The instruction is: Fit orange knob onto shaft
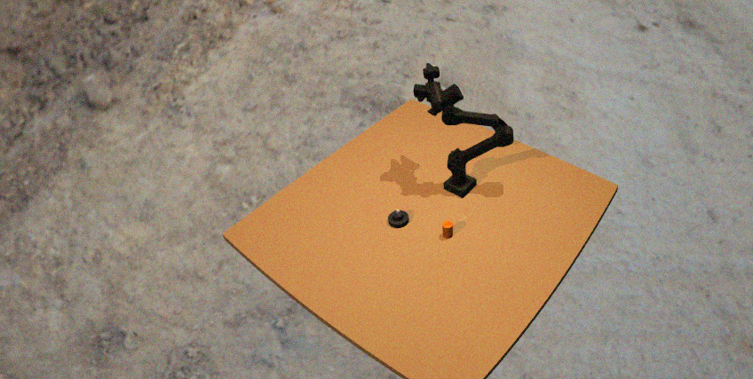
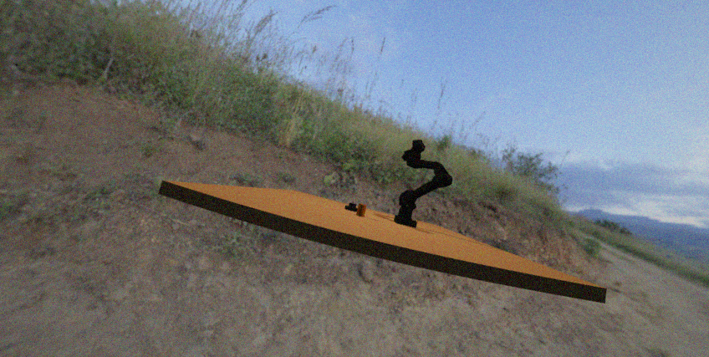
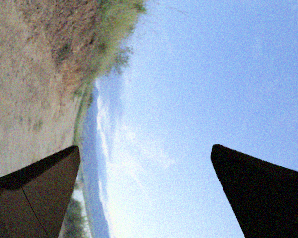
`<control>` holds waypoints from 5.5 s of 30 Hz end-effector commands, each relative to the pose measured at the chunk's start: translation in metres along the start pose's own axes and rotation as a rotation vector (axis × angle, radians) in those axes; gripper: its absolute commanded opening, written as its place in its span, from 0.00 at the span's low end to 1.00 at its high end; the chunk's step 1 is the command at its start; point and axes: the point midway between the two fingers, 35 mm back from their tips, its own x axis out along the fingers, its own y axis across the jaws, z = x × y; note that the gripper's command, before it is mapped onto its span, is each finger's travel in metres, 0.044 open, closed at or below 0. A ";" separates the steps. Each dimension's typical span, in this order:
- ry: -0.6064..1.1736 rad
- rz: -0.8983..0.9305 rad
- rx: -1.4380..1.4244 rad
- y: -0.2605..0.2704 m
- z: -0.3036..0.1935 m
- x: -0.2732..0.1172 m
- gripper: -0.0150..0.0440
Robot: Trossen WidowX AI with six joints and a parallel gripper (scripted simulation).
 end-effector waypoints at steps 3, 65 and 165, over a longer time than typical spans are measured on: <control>-0.039 -0.004 0.019 -0.001 0.011 0.000 1.00; -0.586 1.842 -0.335 0.143 0.048 -0.513 1.00; -0.587 1.842 -0.335 0.155 0.049 -0.527 0.25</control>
